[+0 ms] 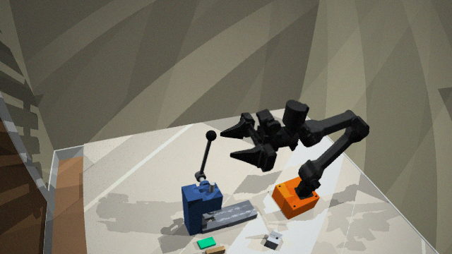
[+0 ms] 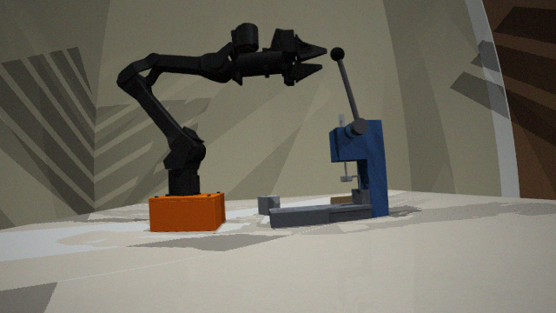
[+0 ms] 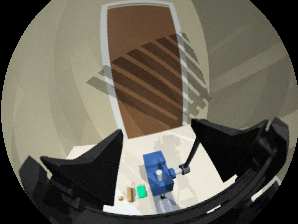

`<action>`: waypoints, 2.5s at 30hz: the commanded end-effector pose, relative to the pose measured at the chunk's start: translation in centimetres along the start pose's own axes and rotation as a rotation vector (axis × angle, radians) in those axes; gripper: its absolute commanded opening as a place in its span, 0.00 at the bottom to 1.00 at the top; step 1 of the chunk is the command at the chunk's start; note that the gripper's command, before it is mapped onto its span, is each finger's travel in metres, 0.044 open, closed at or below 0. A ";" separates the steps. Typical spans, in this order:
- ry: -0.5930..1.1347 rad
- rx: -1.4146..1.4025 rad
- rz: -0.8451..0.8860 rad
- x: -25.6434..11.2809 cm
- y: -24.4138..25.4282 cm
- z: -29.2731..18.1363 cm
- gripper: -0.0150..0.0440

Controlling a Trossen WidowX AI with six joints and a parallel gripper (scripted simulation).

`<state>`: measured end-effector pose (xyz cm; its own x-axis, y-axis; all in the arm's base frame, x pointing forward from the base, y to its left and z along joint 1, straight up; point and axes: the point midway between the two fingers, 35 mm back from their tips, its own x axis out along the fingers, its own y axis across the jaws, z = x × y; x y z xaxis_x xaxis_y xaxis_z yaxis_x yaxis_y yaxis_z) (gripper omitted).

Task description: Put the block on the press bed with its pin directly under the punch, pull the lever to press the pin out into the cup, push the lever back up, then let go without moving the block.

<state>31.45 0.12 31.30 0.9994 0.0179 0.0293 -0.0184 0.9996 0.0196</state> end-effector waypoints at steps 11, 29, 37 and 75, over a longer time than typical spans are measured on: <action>0.435 0.287 0.086 1.3 5.9 -9.2 1.00; 1.482 0.623 -0.636 -12.8 15.2 -26.2 1.00; 1.531 0.434 -0.446 -12.9 15.1 -26.2 1.00; 1.496 -0.602 0.597 -13.2 14.8 -27.8 1.00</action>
<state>18.98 15.32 4.01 0.0326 0.0171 -0.9993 -0.7024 0.7117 -0.0107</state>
